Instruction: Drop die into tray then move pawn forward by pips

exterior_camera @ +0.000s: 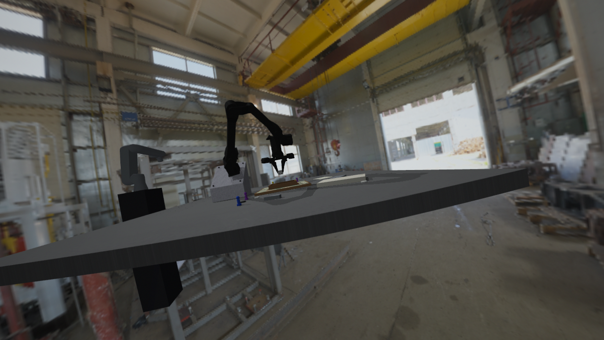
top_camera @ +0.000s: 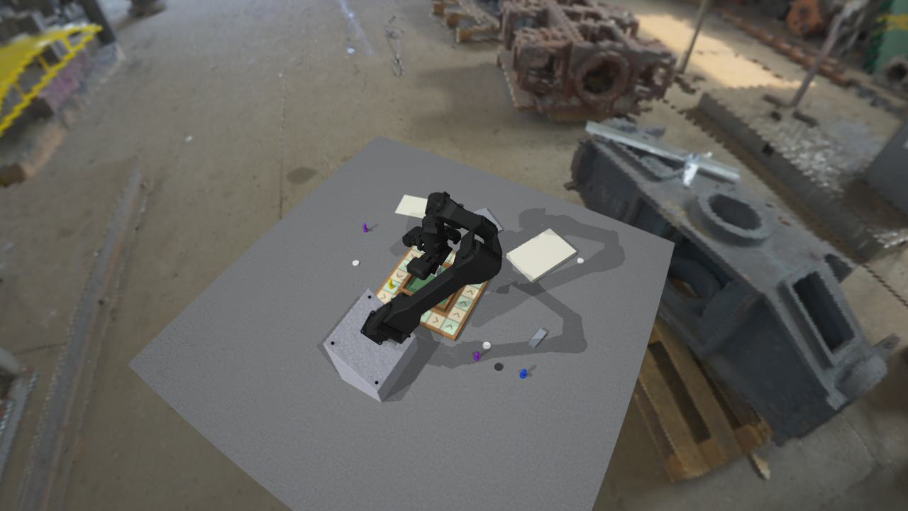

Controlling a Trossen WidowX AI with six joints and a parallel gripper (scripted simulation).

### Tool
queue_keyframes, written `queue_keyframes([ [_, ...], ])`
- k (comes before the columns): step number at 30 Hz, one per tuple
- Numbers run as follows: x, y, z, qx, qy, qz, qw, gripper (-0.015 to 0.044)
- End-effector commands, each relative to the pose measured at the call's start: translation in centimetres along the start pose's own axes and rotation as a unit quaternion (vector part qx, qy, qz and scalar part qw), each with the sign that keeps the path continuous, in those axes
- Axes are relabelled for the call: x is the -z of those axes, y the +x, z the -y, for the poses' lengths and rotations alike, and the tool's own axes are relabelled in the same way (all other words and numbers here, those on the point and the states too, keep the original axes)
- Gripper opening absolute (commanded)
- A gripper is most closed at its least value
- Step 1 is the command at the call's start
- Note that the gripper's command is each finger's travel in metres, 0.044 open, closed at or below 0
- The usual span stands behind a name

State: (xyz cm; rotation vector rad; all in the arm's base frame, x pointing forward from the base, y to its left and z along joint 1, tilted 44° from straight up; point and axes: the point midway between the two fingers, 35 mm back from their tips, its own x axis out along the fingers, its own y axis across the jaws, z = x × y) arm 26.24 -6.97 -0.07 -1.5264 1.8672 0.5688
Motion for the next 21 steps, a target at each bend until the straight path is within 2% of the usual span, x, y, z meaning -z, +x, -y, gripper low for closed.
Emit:
queue_keyframes([
  [1,-1.1,0.1,0.2,0.003,-0.032,0.002,0.999,0.0000],
  [6,-1.1,0.4,0.0,-0.009,-0.034,0.024,0.999,0.0000],
  [14,-1.3,1.3,-0.8,-0.054,-0.038,0.149,0.987,0.0000],
  [21,-1.5,1.5,-1.0,-0.060,-0.038,0.260,0.963,0.0000],
])
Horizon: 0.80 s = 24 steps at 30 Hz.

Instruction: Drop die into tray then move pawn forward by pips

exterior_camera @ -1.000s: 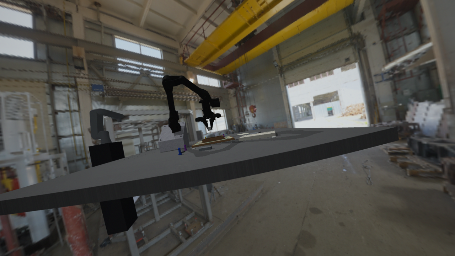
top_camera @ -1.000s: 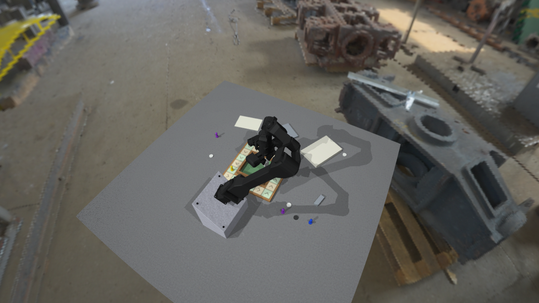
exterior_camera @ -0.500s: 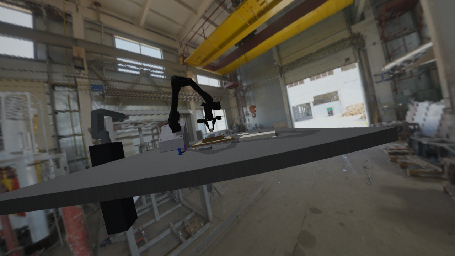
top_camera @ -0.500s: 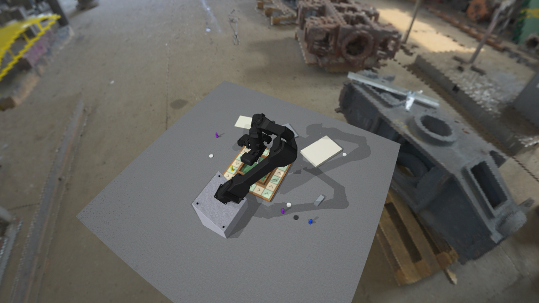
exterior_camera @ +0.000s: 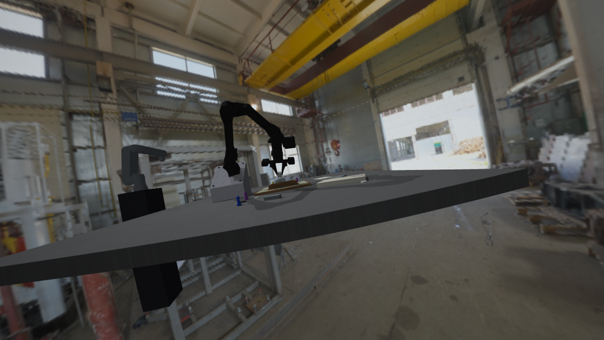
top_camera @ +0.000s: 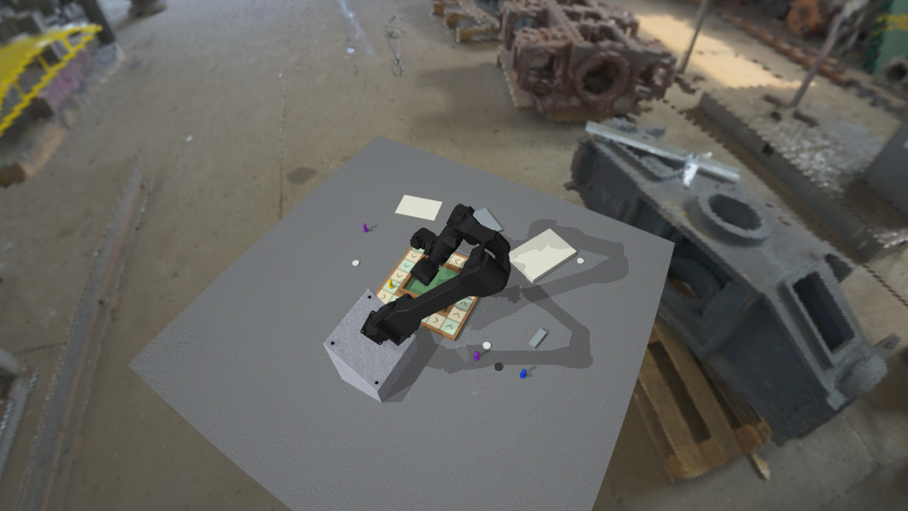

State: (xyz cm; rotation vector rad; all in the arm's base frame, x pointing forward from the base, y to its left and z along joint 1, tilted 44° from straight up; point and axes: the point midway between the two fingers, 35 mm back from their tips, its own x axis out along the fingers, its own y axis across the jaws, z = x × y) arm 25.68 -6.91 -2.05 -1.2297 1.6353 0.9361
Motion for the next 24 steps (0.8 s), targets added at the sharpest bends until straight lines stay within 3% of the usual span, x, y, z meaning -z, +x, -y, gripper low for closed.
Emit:
queue_keyframes([
  [1,-0.1,0.2,-0.2,0.002,-0.008,0.073,0.997,0.0000],
  [11,0.0,0.1,-0.1,0.050,-0.021,0.212,0.976,0.0000],
  [15,0.1,-0.1,0.0,0.051,-0.021,0.214,0.975,0.0000],
  [19,1.1,-3.8,0.6,0.052,-0.021,0.214,0.975,0.0000],
  [24,1.2,-4.0,0.5,0.052,-0.021,0.214,0.975,0.0000],
])
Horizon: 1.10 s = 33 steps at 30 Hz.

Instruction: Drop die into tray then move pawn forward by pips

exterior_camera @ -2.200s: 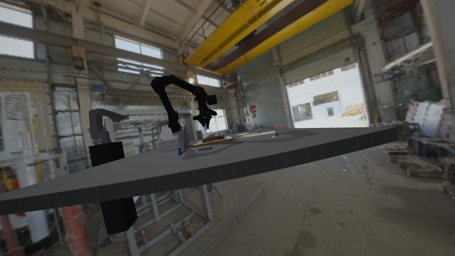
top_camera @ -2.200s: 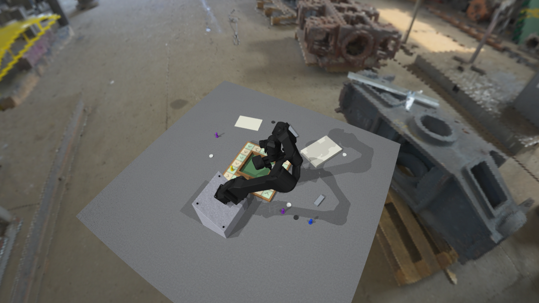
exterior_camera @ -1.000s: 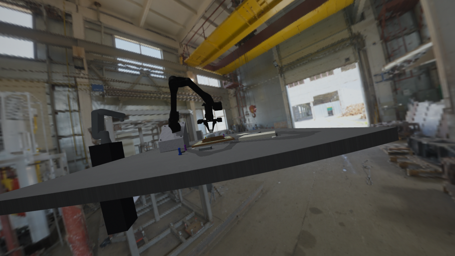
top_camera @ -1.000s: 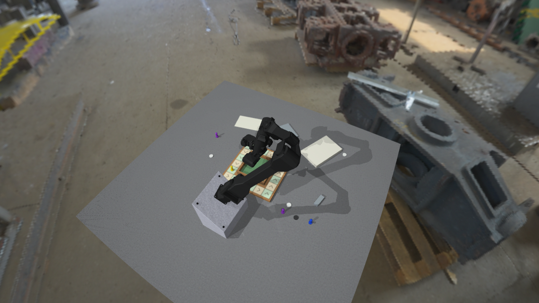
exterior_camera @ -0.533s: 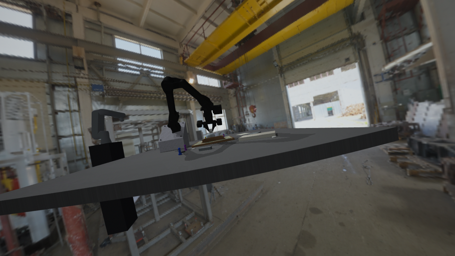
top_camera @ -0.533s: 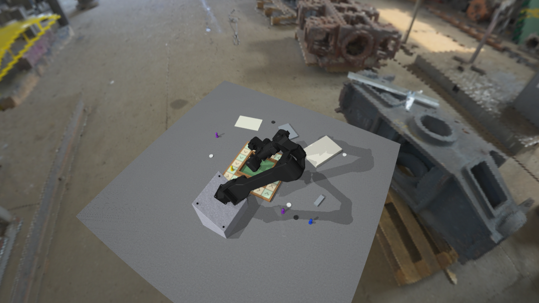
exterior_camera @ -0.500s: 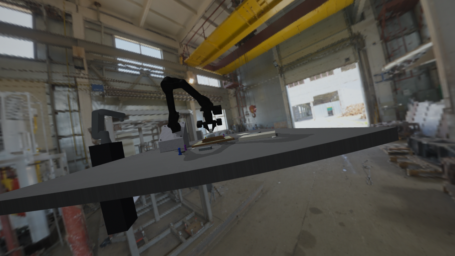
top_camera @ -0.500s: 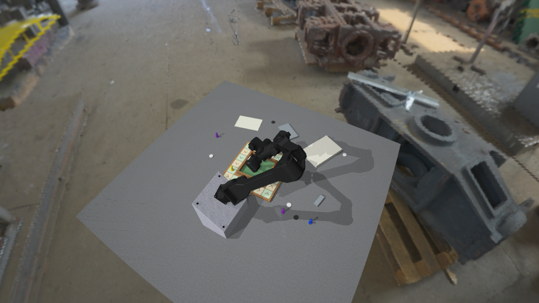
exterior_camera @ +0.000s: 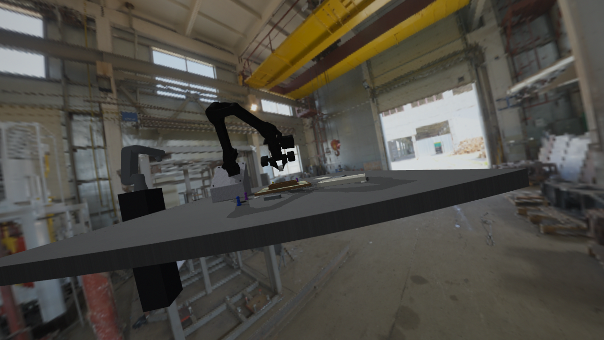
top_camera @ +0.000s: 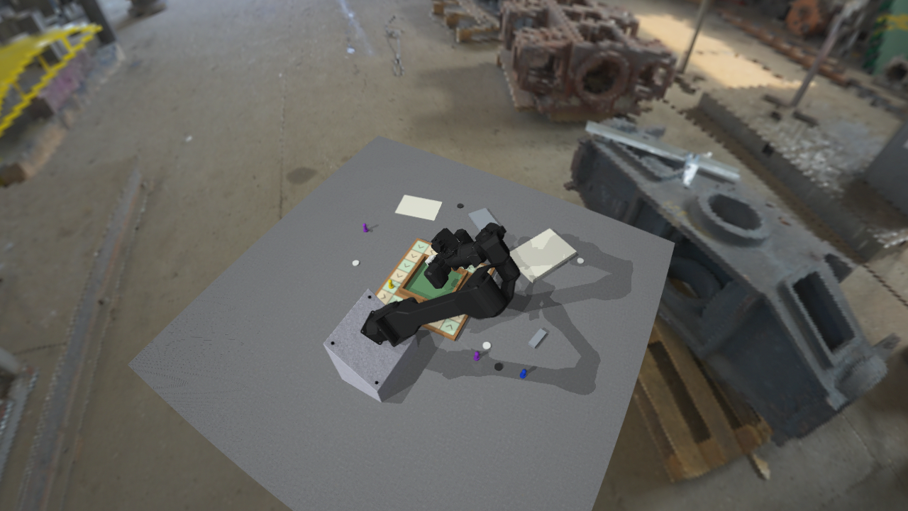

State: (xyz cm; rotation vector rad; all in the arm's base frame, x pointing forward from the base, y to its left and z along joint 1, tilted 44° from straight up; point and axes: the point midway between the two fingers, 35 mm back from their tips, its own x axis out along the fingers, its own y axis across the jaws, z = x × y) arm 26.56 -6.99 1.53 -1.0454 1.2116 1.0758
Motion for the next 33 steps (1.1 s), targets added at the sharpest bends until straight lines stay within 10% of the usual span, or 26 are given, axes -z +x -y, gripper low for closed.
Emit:
queue_keyframes([
  [1,-0.2,-0.5,-0.1,-0.003,-0.002,0.004,1.000,0.0000],
  [22,-0.1,-0.4,-0.2,-0.004,0.000,0.001,1.000,0.0000],
  [33,-2.1,-2.2,-0.1,-0.003,-0.001,0.004,1.000,0.0289],
])
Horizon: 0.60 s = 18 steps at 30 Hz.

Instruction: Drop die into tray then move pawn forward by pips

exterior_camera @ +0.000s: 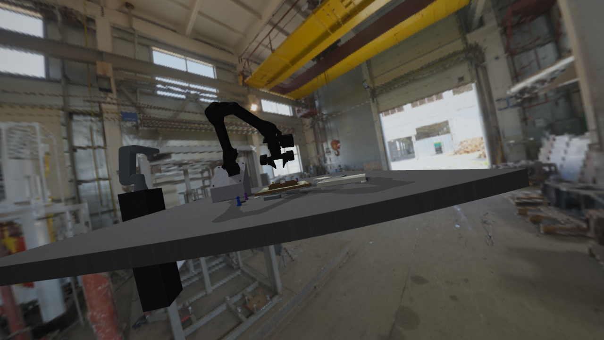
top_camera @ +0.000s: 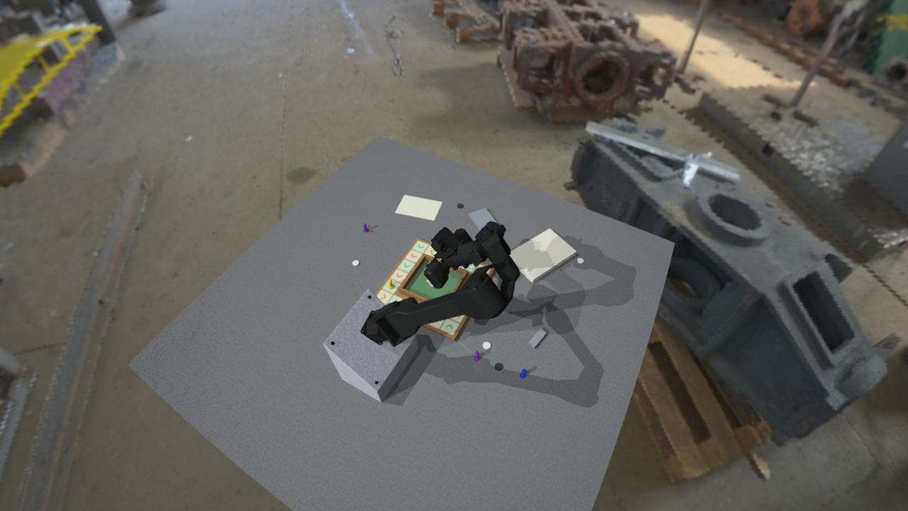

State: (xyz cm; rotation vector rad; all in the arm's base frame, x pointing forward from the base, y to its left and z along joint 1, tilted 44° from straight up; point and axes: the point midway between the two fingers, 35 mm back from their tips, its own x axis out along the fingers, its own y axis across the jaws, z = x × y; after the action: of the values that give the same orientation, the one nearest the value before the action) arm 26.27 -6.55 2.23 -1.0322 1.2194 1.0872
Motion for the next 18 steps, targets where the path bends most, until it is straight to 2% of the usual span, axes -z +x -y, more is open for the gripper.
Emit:
queue_keyframes([
  [1,-2.4,-2.2,0.2,0.005,-0.004,0.003,1.000,0.0315],
  [5,-2.7,-2.4,0.1,0.005,-0.004,0.003,1.000,0.0420],
  [7,-2.6,-2.2,0.1,0.001,-0.002,-0.005,1.000,0.0440],
  [9,-2.2,-0.9,-0.2,-0.024,0.008,-0.073,0.997,0.0440],
  [11,-1.6,0.7,-0.4,-0.042,0.016,-0.179,0.983,0.0440],
  [15,-1.2,2.0,0.1,-0.008,0.004,-0.377,0.926,0.0440],
  [18,-1.3,2.1,0.3,0.006,-0.002,-0.409,0.913,0.0440],
])
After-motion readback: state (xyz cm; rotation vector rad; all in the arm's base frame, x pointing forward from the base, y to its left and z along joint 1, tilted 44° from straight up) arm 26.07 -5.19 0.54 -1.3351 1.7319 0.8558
